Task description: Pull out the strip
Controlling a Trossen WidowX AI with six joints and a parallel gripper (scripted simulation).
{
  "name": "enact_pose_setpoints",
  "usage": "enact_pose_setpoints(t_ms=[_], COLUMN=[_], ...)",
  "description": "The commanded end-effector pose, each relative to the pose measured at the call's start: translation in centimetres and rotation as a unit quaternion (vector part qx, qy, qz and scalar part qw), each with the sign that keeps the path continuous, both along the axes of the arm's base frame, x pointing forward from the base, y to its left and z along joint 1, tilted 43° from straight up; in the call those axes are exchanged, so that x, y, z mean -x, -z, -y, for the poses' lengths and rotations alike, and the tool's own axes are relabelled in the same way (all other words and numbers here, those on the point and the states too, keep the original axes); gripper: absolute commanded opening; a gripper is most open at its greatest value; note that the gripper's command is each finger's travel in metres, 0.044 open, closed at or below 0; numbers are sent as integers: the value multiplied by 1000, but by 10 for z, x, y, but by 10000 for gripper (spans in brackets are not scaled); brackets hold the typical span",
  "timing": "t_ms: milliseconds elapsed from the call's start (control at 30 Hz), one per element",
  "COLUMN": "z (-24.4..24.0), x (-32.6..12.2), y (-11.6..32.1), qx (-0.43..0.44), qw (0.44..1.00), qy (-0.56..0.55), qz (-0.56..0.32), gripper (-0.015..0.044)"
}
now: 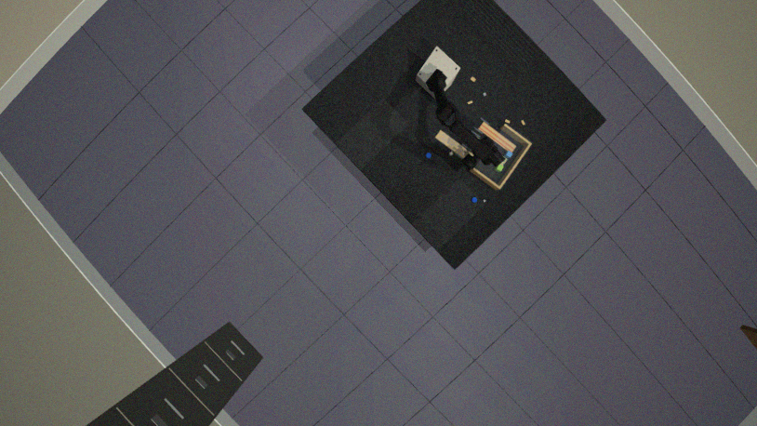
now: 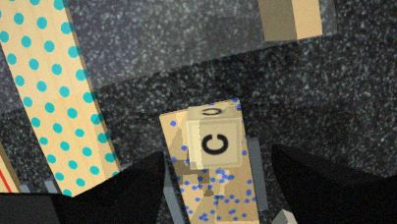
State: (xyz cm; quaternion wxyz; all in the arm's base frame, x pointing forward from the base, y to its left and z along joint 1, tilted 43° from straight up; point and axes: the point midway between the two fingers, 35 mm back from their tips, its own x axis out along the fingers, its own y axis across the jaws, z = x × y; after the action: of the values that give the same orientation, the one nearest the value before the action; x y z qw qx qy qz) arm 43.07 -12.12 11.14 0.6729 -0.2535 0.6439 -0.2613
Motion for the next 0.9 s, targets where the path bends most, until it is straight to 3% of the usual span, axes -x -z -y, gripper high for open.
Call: enact_pose_setpoints(t_ms=[0, 867], z=[5, 29], x=[0, 0], y=[6, 31], qx=[1, 2], qw=[1000, 1000], qy=[-1, -1], qz=[-3, -3], gripper=[250, 250])
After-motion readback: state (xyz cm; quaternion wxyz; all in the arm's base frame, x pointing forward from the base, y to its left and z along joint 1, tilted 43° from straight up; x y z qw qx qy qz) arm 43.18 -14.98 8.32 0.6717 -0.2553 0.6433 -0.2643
